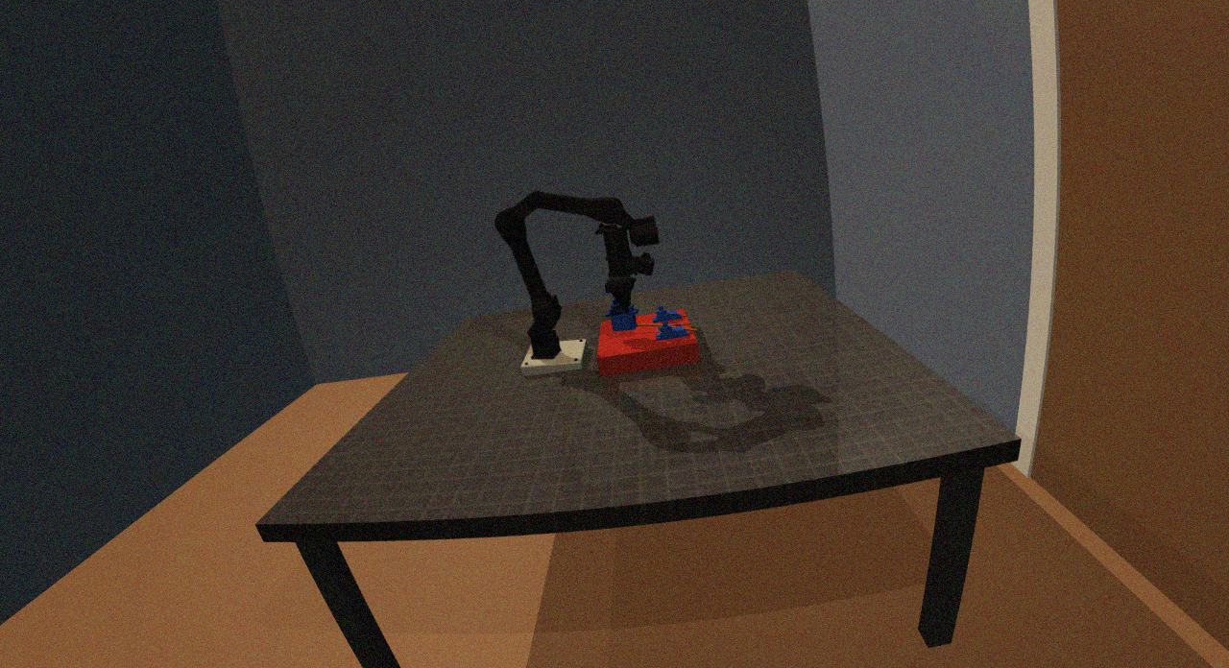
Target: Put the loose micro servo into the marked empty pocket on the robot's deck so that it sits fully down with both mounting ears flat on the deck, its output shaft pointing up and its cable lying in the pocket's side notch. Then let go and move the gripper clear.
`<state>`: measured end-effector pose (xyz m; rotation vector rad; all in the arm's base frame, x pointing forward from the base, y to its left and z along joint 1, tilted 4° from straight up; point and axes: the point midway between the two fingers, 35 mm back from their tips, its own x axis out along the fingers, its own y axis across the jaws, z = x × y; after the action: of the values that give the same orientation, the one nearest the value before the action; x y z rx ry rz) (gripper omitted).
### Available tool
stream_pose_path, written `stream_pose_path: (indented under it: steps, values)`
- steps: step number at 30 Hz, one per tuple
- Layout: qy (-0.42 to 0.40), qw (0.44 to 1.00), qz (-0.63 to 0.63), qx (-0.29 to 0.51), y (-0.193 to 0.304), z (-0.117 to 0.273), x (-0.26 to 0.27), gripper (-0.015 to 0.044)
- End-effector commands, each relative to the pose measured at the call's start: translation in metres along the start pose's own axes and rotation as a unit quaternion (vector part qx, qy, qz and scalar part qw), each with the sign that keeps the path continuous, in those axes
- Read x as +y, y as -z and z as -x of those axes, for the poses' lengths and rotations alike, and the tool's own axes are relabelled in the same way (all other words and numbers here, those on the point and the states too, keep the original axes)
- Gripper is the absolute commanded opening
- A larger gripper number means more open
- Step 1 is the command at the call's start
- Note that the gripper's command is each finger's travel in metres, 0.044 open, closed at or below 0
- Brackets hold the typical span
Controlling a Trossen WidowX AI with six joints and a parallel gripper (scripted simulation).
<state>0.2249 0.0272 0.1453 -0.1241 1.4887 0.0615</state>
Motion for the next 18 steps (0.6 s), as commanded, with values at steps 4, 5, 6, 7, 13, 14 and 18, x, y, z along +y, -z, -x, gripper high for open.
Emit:
stream_pose_path:
  steps: [4, 5, 6, 7, 13, 14, 18]
  values:
    - [0.001, 1.000, -0.001, -0.001, -0.002, 0.004, 0.001, 0.0000]
    - [0.001, 1.000, -0.001, -0.001, -0.004, 0.004, 0.001, 0.0000]
    - [0.001, 1.000, -0.001, -0.001, -0.005, 0.004, 0.001, 0.0000]
    - [0.001, 1.000, -0.001, -0.001, -0.006, 0.004, 0.001, 0.0000]
    - [0.000, 1.000, -0.001, -0.001, -0.005, 0.004, 0.013, 0.0000]
    - [0.000, 1.000, -0.001, -0.001, -0.004, 0.004, 0.016, 0.0000]
    - [-0.001, 1.000, -0.001, -0.001, -0.003, 0.004, 0.031, 0.0000]
